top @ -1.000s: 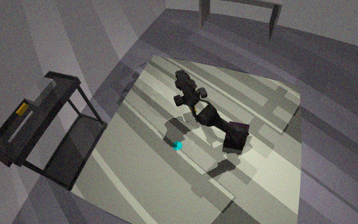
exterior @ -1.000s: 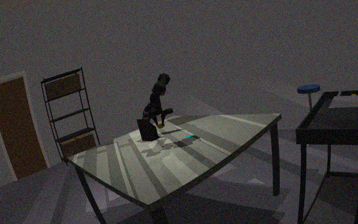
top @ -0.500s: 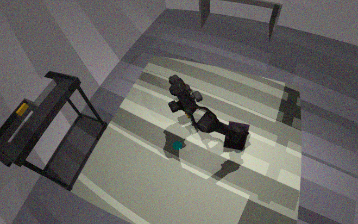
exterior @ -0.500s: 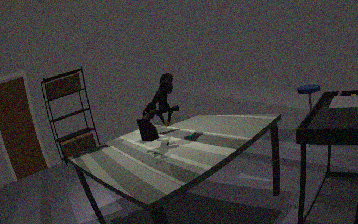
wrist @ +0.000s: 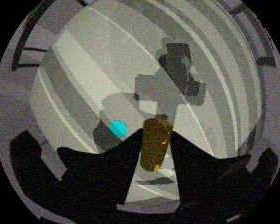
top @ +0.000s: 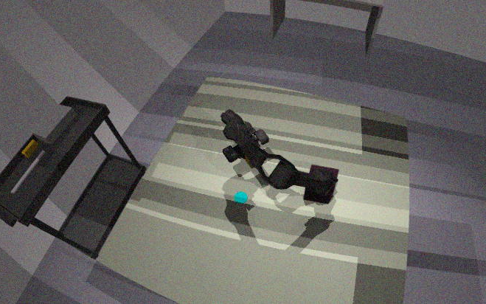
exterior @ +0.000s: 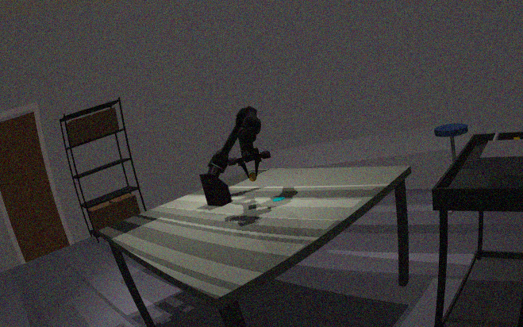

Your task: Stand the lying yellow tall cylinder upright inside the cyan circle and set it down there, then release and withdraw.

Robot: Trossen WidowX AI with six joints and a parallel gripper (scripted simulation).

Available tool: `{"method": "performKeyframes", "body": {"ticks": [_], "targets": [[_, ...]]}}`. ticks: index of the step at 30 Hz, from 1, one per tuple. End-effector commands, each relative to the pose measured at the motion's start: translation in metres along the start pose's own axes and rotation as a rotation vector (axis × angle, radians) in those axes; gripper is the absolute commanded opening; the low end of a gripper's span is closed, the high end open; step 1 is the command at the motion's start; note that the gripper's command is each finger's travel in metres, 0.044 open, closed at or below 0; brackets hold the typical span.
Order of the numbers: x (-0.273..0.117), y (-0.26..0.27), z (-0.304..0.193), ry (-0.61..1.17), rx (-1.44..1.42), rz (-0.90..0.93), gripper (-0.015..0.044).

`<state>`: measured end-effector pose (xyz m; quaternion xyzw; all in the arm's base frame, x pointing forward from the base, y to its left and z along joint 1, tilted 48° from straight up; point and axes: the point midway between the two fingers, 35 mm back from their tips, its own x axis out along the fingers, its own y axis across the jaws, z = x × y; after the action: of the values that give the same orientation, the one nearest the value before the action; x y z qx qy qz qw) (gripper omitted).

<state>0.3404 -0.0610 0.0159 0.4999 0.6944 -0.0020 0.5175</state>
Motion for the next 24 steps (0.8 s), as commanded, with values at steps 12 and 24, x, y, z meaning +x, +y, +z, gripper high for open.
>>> {"method": "performKeyframes", "body": {"ticks": [12, 24], "targets": [[0.0, 0.039, -0.029, 0.017, -0.112, 0.018, 0.0105], [-0.001, 0.067, -0.054, 0.029, -0.202, 0.032, 0.0105]]}}
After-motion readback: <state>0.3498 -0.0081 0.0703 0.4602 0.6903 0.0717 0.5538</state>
